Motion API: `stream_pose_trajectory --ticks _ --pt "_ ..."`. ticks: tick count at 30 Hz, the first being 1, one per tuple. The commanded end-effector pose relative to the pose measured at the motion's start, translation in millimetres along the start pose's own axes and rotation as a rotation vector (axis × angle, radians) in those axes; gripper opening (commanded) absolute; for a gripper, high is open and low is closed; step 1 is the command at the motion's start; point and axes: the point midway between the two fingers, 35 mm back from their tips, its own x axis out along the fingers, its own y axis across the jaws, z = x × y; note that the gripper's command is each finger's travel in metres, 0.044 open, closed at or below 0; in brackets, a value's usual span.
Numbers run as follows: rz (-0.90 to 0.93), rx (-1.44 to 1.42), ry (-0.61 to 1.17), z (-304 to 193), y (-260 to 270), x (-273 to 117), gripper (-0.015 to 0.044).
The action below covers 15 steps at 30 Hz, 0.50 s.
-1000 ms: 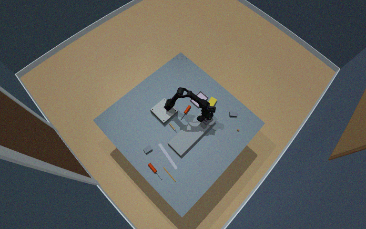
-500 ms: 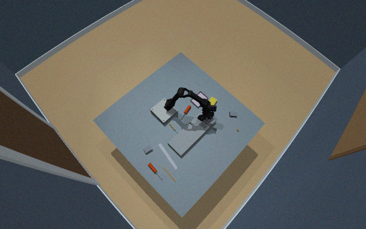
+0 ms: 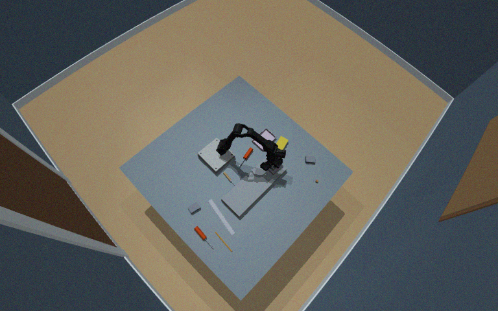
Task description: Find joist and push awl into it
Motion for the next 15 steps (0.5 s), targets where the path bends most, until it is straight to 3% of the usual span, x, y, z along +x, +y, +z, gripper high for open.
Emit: stream_pose_trajectory --ticks 1,15 --pt "-0.002 0.001 0.002 0 -12 1 0.0" --pt "-0.004 0.0 0.002 0 -42 1 0.0"
